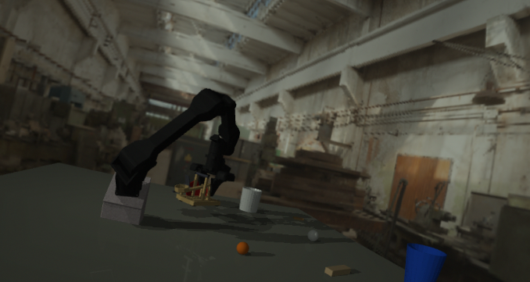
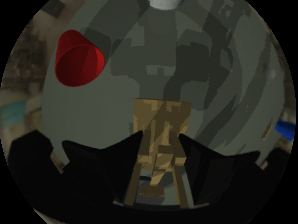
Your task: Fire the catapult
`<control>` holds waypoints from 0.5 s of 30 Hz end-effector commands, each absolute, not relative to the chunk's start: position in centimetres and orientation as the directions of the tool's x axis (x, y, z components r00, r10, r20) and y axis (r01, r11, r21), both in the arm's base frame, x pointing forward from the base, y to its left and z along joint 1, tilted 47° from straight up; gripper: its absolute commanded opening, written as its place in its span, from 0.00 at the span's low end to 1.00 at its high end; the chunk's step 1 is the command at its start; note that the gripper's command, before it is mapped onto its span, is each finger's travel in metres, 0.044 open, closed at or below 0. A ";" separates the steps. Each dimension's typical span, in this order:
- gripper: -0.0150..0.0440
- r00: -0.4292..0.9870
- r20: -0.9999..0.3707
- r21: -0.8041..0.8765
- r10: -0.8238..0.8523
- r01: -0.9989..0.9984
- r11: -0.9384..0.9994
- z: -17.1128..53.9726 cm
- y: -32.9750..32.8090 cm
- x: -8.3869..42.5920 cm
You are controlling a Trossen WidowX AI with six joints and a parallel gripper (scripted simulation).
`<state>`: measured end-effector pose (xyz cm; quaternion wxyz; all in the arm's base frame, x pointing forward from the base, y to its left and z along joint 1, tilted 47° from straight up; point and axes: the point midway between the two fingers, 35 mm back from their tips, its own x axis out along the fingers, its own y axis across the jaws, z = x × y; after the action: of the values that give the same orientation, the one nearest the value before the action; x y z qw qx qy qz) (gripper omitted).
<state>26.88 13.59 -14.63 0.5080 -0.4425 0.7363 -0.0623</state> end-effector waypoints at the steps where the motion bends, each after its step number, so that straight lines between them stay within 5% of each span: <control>1: 0.25 -0.086 -0.701 -0.541 -0.708 -0.584 0.606 -14.5 13.8 27.1; 15: 0.25 -0.085 -0.700 -0.542 -0.709 -0.584 0.605 -16.2 12.2 27.0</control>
<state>26.84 12.33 -15.98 0.5090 -0.4376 0.7386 -0.0633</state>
